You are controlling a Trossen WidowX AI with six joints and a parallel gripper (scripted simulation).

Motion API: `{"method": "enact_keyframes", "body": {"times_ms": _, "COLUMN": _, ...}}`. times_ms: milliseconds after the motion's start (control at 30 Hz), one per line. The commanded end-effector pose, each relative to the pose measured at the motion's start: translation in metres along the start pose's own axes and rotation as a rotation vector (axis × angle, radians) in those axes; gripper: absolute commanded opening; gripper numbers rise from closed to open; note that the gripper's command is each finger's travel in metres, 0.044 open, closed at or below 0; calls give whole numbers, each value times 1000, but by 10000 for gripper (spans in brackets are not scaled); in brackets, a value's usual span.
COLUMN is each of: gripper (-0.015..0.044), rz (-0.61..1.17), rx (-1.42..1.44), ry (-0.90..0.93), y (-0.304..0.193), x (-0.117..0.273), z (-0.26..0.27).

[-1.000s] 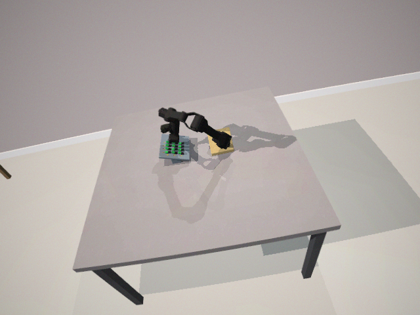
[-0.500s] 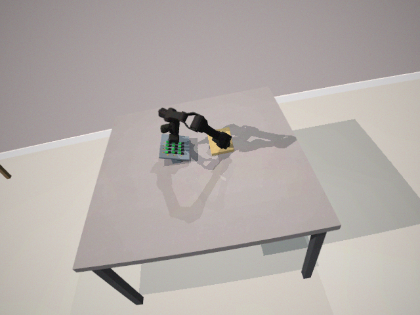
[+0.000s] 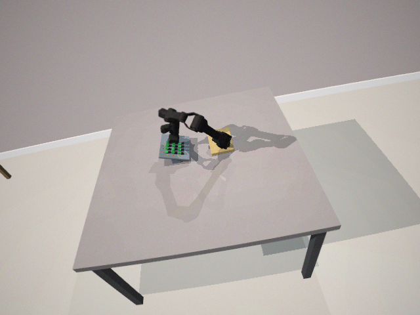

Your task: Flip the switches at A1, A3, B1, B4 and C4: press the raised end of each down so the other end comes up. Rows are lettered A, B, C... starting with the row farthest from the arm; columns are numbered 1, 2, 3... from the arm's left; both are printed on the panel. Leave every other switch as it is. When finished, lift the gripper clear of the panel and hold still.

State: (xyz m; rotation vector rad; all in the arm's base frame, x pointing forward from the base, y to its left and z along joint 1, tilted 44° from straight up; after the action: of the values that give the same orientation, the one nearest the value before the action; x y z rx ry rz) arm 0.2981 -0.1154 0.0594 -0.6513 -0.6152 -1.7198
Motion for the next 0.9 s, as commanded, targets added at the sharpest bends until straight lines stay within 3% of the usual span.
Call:
{"method": "enact_keyframes", "body": {"times_ms": 0, "gripper": 0, "rz": -2, "rx": -4, "ry": 4, "y": 0, "x": -1, "z": 0}}
{"method": "enact_keyframes", "body": {"times_ms": 700, "gripper": 0, "rz": -2, "rx": -4, "ry": 4, "y": 0, "x": -4, "z": 0}}
{"method": "enact_keyframes", "body": {"times_ms": 867, "gripper": 0, "rz": -25, "rx": -5, "ry": 6, "y": -5, "x": 58, "z": -2}}
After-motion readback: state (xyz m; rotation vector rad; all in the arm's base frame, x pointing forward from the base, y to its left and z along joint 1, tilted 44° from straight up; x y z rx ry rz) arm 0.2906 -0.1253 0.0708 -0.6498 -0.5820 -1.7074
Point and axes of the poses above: the point midway between the two fingers, 35 mm back from their tips, its own x axis back along the fingers, its own z axis across the jaws, y = z × x, the point moved 10 cm from there along x, back along the fingers, and after that the axes turned 10 degrees about -x, right-handed, at the moved point
